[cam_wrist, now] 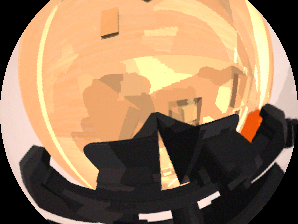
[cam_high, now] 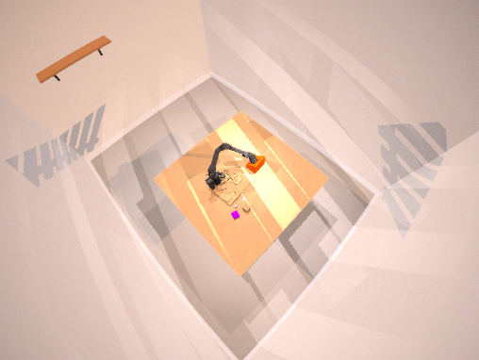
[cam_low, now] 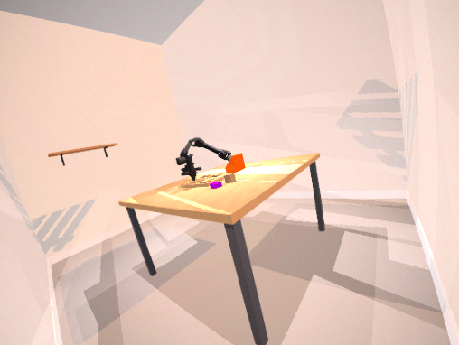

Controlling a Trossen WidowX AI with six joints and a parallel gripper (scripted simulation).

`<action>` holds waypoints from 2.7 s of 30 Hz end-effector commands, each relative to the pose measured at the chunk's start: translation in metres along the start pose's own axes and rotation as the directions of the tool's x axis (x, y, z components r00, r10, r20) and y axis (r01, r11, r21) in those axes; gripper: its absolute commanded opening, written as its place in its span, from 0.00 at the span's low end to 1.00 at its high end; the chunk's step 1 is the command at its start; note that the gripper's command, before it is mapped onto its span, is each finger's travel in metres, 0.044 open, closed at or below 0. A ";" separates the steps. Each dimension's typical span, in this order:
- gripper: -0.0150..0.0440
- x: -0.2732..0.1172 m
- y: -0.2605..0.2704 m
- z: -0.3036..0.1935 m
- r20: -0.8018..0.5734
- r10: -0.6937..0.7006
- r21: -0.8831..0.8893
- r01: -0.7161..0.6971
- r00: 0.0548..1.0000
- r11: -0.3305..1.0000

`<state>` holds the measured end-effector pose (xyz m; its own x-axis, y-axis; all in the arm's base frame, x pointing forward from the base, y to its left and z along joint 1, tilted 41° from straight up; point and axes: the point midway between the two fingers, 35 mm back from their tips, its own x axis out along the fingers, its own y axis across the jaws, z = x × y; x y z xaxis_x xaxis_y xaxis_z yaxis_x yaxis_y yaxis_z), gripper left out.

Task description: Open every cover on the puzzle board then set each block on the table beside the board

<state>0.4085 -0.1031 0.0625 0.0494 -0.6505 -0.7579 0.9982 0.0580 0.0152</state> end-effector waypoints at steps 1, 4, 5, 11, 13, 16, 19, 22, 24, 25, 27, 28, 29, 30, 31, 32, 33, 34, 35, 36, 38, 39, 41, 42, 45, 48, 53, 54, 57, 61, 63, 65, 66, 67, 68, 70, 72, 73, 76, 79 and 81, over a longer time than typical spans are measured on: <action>0.25 0.001 0.005 -0.003 0.004 -0.002 0.001 0.002 1.000 1.000; 0.25 0.001 0.006 -0.004 0.004 -0.002 0.001 0.002 1.000 1.000; 0.25 0.001 0.007 -0.005 0.004 -0.002 0.001 0.002 1.000 1.000; 0.25 0.001 0.013 -0.009 0.003 -0.002 0.001 0.002 1.000 1.000; 0.25 0.001 0.014 -0.011 0.003 -0.002 0.001 0.002 1.000 1.000; 0.25 0.001 0.017 -0.014 0.003 -0.002 0.002 0.002 1.000 1.000; 0.25 0.001 0.020 -0.016 0.003 -0.002 0.002 0.002 1.000 1.000; 0.25 0.001 0.021 -0.017 0.003 -0.002 0.002 0.002 1.000 1.000; 0.25 0.001 0.022 -0.019 0.003 -0.002 0.002 0.002 1.000 1.000; 0.25 0.001 0.022 -0.020 0.003 -0.002 0.002 0.002 1.000 1.000; 0.25 0.001 0.024 -0.022 0.003 -0.002 0.002 0.002 1.000 1.000; 0.25 0.001 0.024 -0.023 0.003 -0.002 0.002 0.002 1.000 1.000; 0.25 0.001 0.025 -0.024 0.003 -0.002 0.002 0.002 1.000 1.000; 0.25 0.001 0.026 -0.025 0.003 -0.002 0.002 0.002 1.000 1.000; 0.25 0.001 0.027 -0.026 0.003 -0.002 0.002 0.002 1.000 1.000; 0.25 0.001 0.027 -0.028 0.002 -0.002 0.002 0.002 1.000 1.000; 0.25 0.001 0.028 -0.029 0.002 -0.002 0.002 0.002 1.000 1.000; 0.25 0.001 0.029 -0.030 0.002 -0.002 0.002 0.002 1.000 1.000; 0.25 0.001 0.029 -0.031 0.002 -0.002 0.002 0.002 1.000 1.000; 0.25 0.001 0.030 -0.032 0.002 -0.001 0.002 0.001 1.000 1.000; 0.25 0.001 0.032 -0.034 0.002 -0.001 0.002 0.001 1.000 1.000; 0.25 0.001 0.032 -0.035 0.002 -0.001 0.002 0.001 1.000 1.000; 0.25 0.000 0.032 -0.035 0.002 -0.001 0.002 0.001 1.000 1.000; 0.25 -0.001 0.032 -0.035 0.002 -0.001 0.002 0.001 1.000 1.000; 0.25 -0.004 0.033 -0.036 0.002 -0.001 0.002 0.001 1.000 1.000; 0.25 -0.008 0.033 -0.036 0.001 -0.001 0.002 0.001 1.000 1.000; 0.25 -0.015 0.033 -0.036 0.001 -0.001 0.002 0.001 1.000 1.000; 0.25 -0.016 0.033 -0.036 0.001 -0.001 0.002 0.001 1.000 1.000; 0.25 -0.020 0.034 -0.036 0.000 -0.001 0.002 0.001 1.000 1.000; 0.25 -0.025 0.034 -0.036 0.000 -0.001 0.002 0.001 1.000 1.000; 0.25 -0.028 0.034 -0.037 0.000 -0.001 0.002 0.001 1.000 1.000; 0.25 -0.030 0.034 -0.037 0.000 -0.001 0.002 0.001 1.000 1.000; 0.25 -0.032 0.034 -0.037 0.000 -0.001 0.002 0.001 1.000 1.000; 0.25 -0.033 0.034 -0.037 0.000 -0.001 0.002 0.001 1.000 1.000; 0.25 -0.034 0.034 -0.037 0.000 -0.001 0.002 0.001 1.000 1.000; 0.25 -0.037 0.034 -0.037 0.000 -0.001 0.002 0.001 1.000 1.000; 0.25 -0.040 0.034 -0.037 0.000 -0.001 0.002 0.001 1.000 1.000; 0.25 -0.041 0.034 -0.037 0.000 -0.001 0.002 0.001 1.000 1.000; 0.25 -0.045 0.034 -0.037 0.000 -0.001 0.002 0.001 1.000 1.000; 0.25 -0.049 0.033 -0.037 0.000 -0.002 0.002 0.002 1.000 1.000; 0.25 -0.044 0.030 -0.039 0.000 -0.007 0.002 0.007 1.000 1.000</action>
<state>0.4375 -0.0436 0.0713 0.0449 -0.6512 -0.7576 0.9983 0.0584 0.0090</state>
